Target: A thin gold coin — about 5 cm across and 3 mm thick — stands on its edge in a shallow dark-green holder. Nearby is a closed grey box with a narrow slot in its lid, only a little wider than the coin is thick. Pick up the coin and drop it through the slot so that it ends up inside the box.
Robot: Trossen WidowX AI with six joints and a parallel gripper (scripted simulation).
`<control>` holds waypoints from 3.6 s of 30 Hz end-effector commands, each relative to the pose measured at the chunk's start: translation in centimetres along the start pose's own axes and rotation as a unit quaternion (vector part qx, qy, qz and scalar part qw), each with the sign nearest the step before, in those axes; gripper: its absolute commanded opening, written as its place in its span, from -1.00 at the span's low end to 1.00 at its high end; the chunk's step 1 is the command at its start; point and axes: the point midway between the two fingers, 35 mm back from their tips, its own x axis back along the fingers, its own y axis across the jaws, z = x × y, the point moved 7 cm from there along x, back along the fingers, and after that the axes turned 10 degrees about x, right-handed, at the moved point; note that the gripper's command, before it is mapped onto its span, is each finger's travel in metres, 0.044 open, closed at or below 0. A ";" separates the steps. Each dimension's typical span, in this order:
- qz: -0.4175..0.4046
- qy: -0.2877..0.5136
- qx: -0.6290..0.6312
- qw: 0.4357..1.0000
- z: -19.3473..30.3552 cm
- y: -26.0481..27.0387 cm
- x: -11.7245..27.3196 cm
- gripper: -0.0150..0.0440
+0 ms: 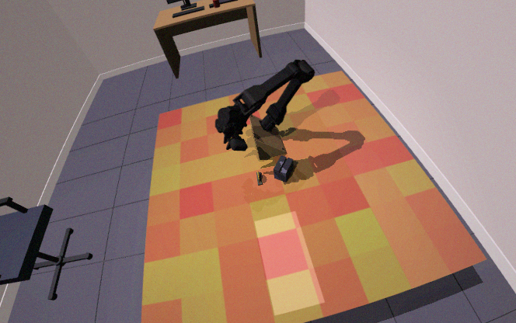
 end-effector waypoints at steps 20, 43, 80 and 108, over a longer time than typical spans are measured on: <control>-0.246 0.172 0.572 0.763 3.3 10.3 -2.2 0.05; -0.247 0.172 0.572 0.763 6.3 11.2 -6.3 0.05; -0.249 0.173 0.572 0.762 9.4 12.2 -10.5 -0.12; -0.251 0.151 0.566 0.771 7.7 12.2 -8.9 -0.49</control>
